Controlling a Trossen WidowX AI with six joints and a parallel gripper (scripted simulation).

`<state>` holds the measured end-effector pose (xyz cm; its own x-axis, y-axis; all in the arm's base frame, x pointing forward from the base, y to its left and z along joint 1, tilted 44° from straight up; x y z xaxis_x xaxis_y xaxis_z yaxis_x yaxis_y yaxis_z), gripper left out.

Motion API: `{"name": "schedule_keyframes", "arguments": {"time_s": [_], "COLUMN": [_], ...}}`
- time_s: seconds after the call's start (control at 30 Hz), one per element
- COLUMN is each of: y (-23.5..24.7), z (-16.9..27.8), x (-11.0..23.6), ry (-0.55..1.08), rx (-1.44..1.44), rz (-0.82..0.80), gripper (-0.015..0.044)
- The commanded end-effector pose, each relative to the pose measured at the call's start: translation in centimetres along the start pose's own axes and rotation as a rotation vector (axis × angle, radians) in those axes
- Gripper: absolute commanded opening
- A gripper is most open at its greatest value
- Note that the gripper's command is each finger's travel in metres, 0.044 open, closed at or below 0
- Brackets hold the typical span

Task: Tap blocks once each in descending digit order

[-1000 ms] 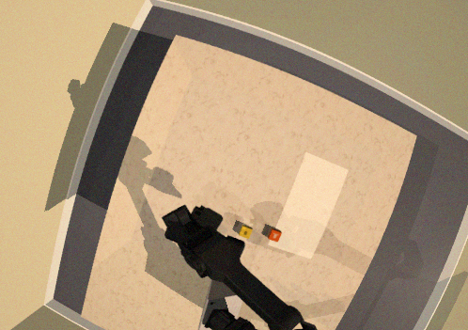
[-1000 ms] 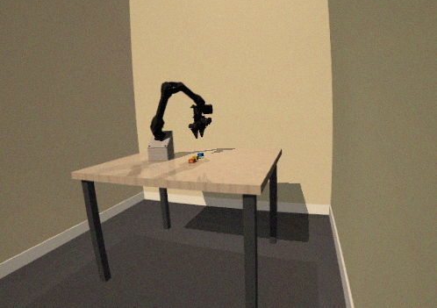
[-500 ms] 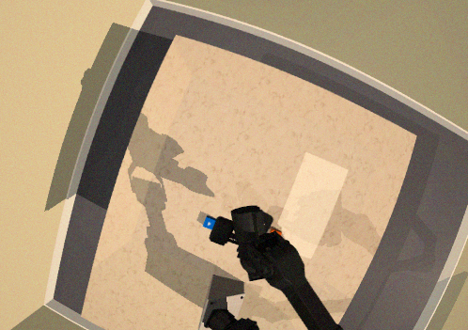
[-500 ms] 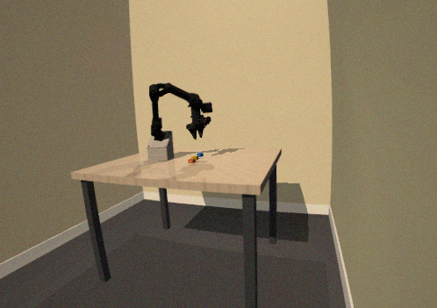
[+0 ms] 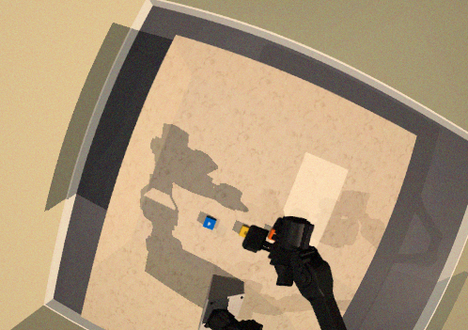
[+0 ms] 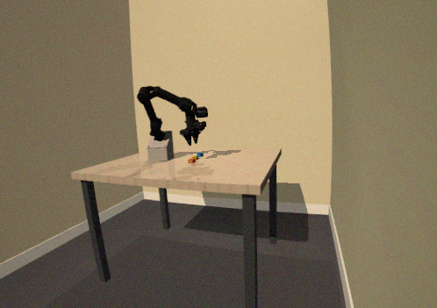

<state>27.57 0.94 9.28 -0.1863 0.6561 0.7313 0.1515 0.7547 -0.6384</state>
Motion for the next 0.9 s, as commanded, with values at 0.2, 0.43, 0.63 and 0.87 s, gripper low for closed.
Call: {"name": "schedule_keyframes", "arguments": {"time_s": [0.2,0.43,0.63,0.87], "y": [-0.5,-0.5,-0.5,-0.5], "z": [0.9,0.9,0.9,0.9], "x": [-6.0,-6.0,-6.4,-7.6], "ry": [0.022,0.022,0.022,0.023], "rx": [0.023,0.023,0.023,0.023], "rz": [0.025,0.025,0.025,0.025], "gripper": [0.0059,0.002,0.002,0.002]}}
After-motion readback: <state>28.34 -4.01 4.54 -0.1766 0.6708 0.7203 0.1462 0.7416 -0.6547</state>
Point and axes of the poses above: the point midway between the two fingers, 35 mm back from their tips, its own x axis back along the fingers, its own y axis across the jaws, z = x × y, the point moved 4 cm from there along x, back along the fingers, and after that the axes turned 10 degrees about -x, right-handed, at the moved point
